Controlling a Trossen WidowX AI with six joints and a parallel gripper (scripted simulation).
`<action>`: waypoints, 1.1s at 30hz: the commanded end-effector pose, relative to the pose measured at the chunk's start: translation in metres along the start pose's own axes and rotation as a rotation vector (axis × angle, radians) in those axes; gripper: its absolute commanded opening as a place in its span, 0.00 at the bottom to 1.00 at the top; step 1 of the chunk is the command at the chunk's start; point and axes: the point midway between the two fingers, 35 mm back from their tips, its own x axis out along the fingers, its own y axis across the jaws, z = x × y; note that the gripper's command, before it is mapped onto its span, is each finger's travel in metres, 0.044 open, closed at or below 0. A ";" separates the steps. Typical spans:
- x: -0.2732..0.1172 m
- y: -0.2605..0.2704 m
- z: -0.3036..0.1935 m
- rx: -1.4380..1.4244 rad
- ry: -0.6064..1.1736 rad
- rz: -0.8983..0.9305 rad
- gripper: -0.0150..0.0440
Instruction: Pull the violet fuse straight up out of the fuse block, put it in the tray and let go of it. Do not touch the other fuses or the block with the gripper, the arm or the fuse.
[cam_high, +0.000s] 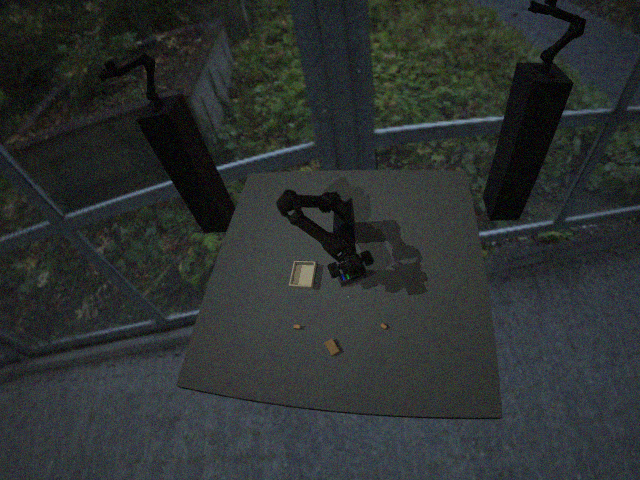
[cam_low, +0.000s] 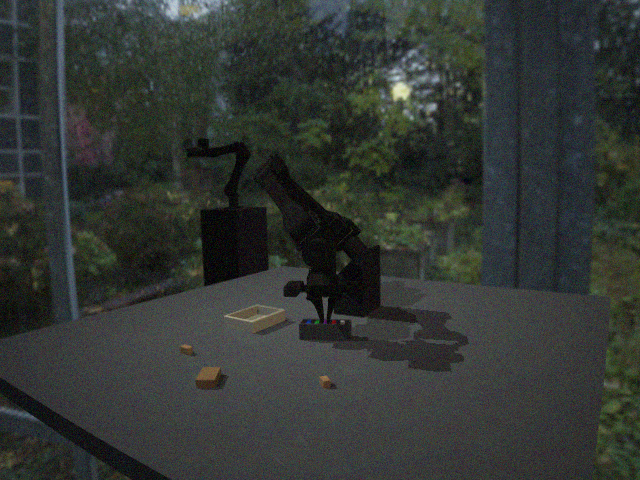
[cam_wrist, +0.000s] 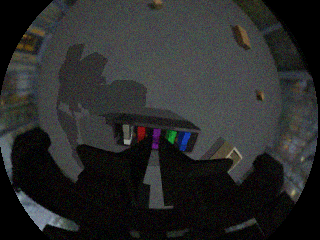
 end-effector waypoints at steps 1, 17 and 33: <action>-0.001 0.000 0.000 0.000 0.000 0.000 0.25; -0.009 0.000 0.001 -0.001 -0.001 0.001 0.25; -0.017 0.000 0.001 -0.001 -0.001 0.001 0.25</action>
